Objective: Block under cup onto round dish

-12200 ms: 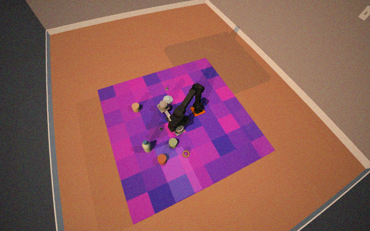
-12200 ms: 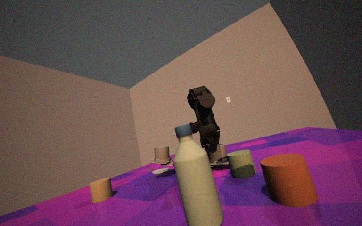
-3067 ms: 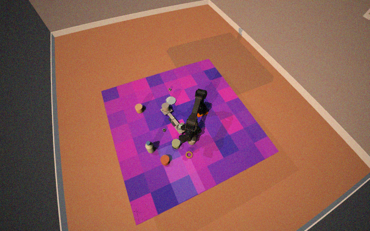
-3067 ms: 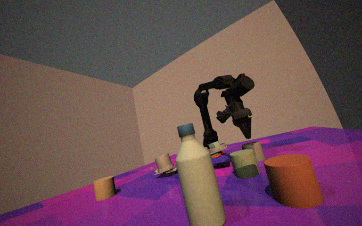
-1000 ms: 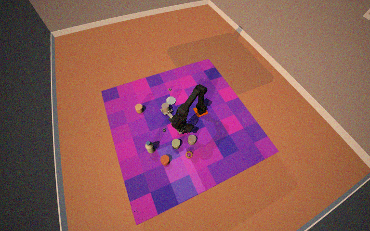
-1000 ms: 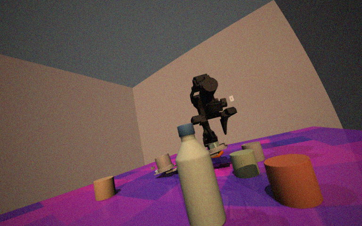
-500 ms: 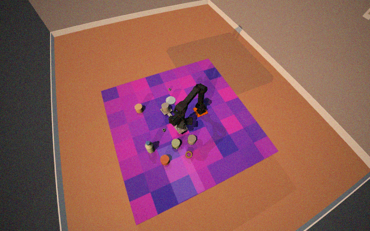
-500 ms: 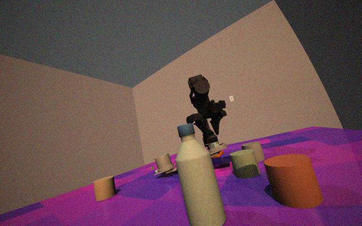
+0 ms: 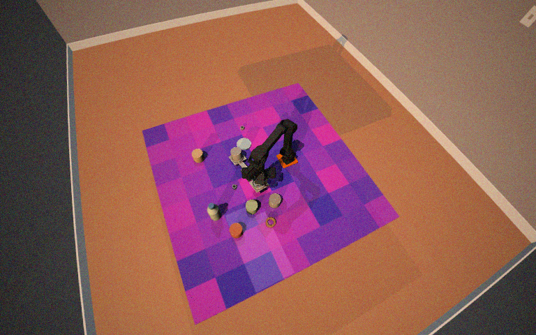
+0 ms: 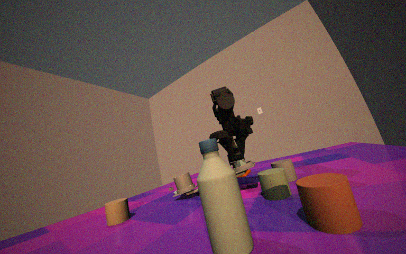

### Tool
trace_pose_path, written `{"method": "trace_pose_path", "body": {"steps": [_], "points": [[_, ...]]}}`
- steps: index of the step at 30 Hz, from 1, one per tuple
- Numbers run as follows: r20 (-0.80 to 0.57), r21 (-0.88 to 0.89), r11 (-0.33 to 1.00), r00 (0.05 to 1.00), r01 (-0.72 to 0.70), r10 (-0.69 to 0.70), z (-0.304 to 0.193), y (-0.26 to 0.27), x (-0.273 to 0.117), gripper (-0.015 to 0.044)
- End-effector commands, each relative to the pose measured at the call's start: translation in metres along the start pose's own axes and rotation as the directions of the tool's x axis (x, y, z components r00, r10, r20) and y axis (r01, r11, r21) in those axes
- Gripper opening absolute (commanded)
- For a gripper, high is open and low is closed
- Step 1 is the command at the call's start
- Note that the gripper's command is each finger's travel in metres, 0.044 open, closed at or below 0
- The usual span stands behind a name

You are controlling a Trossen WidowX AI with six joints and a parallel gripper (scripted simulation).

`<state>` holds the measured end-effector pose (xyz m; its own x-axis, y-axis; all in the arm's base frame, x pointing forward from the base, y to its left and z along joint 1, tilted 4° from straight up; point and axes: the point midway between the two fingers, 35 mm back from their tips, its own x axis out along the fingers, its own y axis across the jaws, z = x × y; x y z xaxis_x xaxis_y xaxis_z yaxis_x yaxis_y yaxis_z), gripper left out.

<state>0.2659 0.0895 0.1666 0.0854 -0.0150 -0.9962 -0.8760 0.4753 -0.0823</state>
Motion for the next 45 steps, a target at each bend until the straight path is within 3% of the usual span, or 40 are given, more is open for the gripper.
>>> {"method": "trace_pose_path", "body": {"steps": [1,23,27,34,38,45], "points": [[0.001,-0.004,1.0,1.0,0.004,-0.004,0.0,-0.001,0.006,0.026],[0.001,-0.004,1.0,1.0,0.004,-0.004,0.0,-0.001,0.039,0.026],[0.001,-0.004,1.0,1.0,0.004,-0.004,0.0,-0.001,0.039,0.0155],[0.001,-0.004,1.0,1.0,0.004,-0.004,0.0,-0.001,0.039,0.0108],[0.001,-0.004,1.0,1.0,0.004,-0.004,0.001,-0.001,0.033,0.0003],[0.001,-0.004,1.0,1.0,0.004,-0.004,0.003,-0.003,0.003,0.0]]}}
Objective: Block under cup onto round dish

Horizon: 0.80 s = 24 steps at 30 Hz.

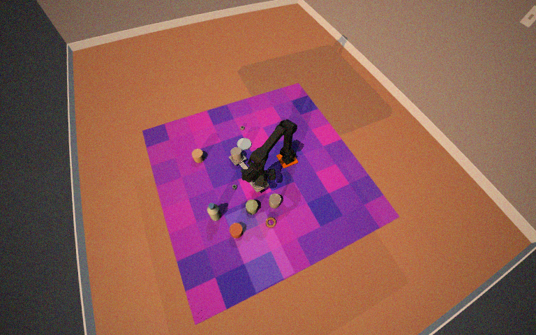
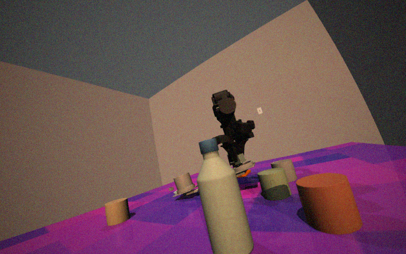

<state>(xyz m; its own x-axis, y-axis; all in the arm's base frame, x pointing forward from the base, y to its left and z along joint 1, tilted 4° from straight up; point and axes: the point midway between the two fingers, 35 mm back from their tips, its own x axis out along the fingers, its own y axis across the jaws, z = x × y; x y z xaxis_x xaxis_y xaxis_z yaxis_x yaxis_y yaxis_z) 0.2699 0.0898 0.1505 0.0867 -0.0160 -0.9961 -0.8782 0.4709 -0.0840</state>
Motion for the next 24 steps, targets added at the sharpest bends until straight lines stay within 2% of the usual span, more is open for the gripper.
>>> {"method": "trace_pose_path", "body": {"steps": [1,14,24], "points": [[0.001,0.001,1.0,1.0,0.003,-0.003,0.001,-0.001,-0.017,0.0],[0.001,0.001,1.0,1.0,0.002,-0.002,-0.002,0.001,-0.07,0.0],[0.004,0.005,1.0,1.0,0.006,-0.006,-0.017,-0.019,-0.066,0.0]]}}
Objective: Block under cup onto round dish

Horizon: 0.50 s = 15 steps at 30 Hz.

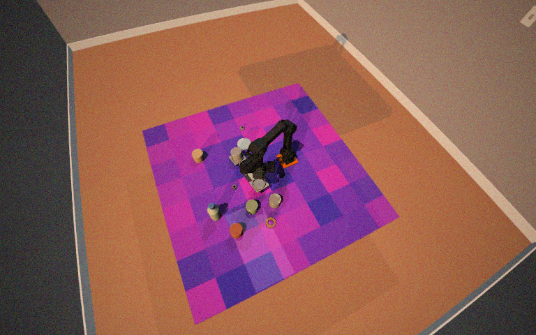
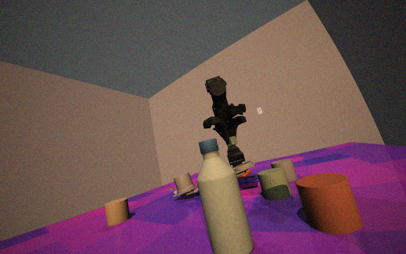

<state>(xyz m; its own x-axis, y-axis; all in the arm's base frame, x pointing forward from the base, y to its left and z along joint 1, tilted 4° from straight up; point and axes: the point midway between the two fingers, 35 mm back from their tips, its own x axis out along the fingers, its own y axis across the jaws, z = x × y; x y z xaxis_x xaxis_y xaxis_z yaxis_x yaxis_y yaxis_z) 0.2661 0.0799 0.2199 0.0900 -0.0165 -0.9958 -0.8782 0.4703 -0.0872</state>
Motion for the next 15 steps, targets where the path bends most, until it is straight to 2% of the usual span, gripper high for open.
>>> {"method": "trace_pose_path", "body": {"steps": [1,15], "points": [[0.004,0.007,1.0,1.0,0.004,-0.004,-0.012,-0.017,0.005,0.0],[0.003,0.017,1.0,1.0,0.02,-0.02,-0.084,-0.076,0.028,0.0]]}}
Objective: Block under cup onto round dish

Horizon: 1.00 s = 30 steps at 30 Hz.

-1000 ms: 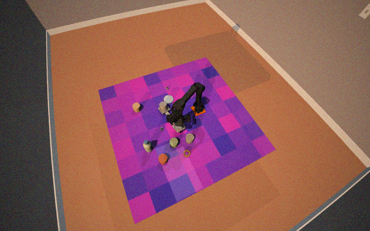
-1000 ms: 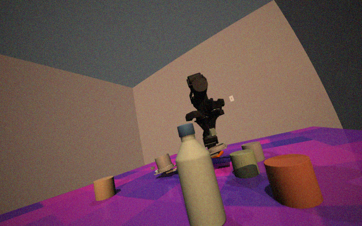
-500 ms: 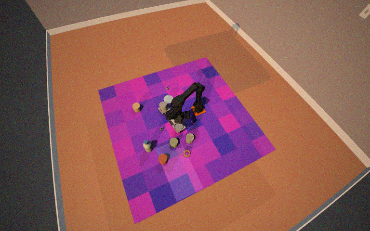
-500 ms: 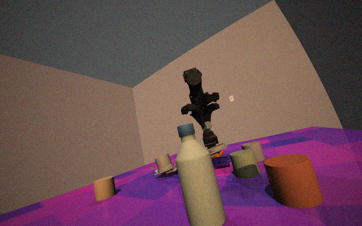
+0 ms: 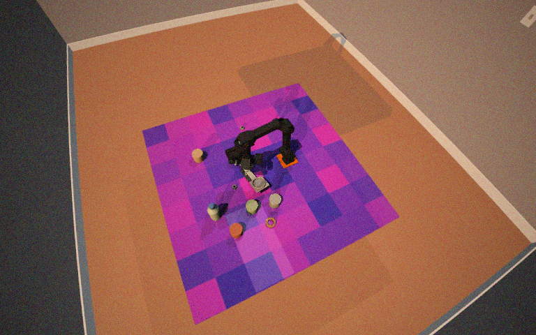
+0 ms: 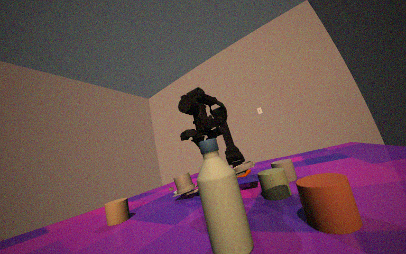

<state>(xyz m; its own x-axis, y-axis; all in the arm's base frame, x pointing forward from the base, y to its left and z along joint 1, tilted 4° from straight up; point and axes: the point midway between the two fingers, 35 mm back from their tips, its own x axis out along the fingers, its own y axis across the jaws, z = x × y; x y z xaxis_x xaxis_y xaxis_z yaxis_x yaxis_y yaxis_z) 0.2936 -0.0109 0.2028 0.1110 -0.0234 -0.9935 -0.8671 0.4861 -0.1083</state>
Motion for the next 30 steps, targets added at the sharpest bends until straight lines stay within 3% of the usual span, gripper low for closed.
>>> {"method": "trace_pose_path", "body": {"steps": [1,20,30], "points": [[-0.001,-0.001,1.0,1.0,-0.001,0.001,-0.022,-0.014,0.009,0.0],[-0.044,0.039,0.997,0.997,0.069,-0.067,-0.155,-0.056,0.038,0.0],[-0.061,0.035,0.999,0.998,0.037,-0.035,-0.22,-0.047,0.055,0.0]]}}
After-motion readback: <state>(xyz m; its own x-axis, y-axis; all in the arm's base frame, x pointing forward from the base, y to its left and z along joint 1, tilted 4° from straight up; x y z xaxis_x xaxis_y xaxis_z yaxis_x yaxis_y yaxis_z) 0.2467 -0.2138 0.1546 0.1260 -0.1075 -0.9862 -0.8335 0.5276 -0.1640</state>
